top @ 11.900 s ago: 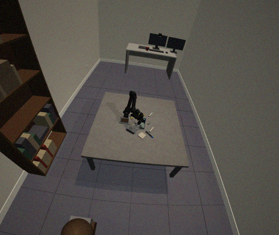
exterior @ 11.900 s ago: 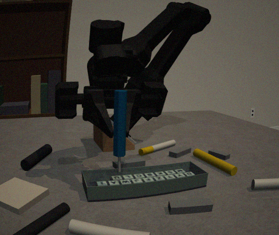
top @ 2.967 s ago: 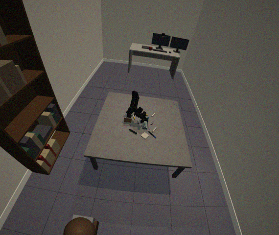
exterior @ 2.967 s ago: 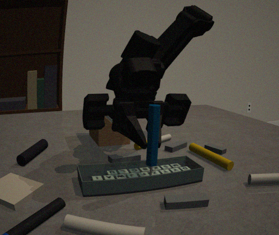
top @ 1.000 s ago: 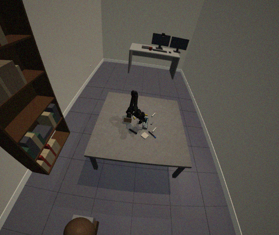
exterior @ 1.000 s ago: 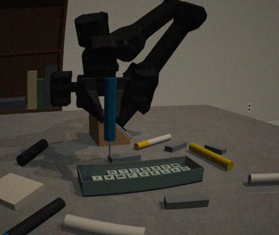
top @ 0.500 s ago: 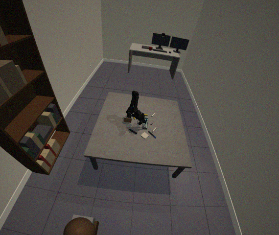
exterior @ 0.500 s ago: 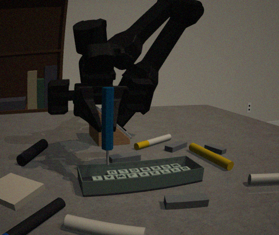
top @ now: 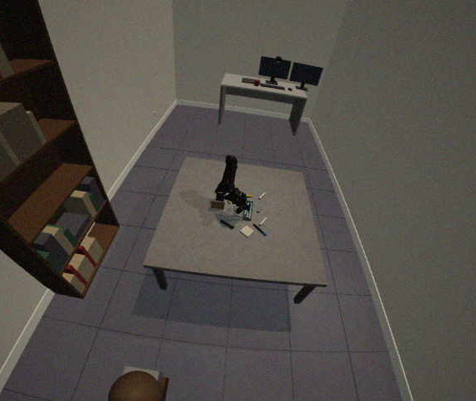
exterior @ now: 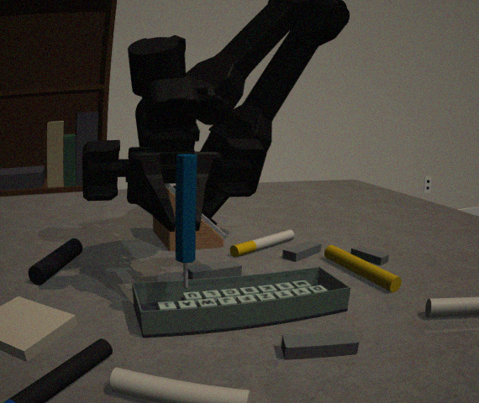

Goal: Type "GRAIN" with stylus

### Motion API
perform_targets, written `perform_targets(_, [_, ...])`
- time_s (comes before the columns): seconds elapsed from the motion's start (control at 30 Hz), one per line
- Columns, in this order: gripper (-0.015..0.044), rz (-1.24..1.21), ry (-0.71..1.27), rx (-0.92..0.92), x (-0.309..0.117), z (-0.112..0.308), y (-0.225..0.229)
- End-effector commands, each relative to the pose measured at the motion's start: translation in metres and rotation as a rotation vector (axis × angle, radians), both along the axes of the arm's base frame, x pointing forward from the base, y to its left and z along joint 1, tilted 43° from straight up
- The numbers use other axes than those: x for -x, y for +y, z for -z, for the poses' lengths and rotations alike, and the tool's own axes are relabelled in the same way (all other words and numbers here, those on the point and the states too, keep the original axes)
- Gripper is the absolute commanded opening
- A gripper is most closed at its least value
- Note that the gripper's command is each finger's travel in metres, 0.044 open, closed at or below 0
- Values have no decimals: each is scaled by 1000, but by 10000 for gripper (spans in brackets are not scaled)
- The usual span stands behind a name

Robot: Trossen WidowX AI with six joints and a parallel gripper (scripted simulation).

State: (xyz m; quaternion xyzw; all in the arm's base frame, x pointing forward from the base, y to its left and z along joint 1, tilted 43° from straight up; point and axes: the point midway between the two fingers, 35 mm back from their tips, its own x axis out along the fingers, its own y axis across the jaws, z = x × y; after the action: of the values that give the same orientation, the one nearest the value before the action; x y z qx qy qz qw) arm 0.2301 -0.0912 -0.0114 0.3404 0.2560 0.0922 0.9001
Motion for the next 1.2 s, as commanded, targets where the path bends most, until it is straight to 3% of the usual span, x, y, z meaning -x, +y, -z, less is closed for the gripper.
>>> perform_targets(0.0, [81,3,13,-12,2,4,5])
perform_targets(1.17, [81,3,13,-12,2,8,9])
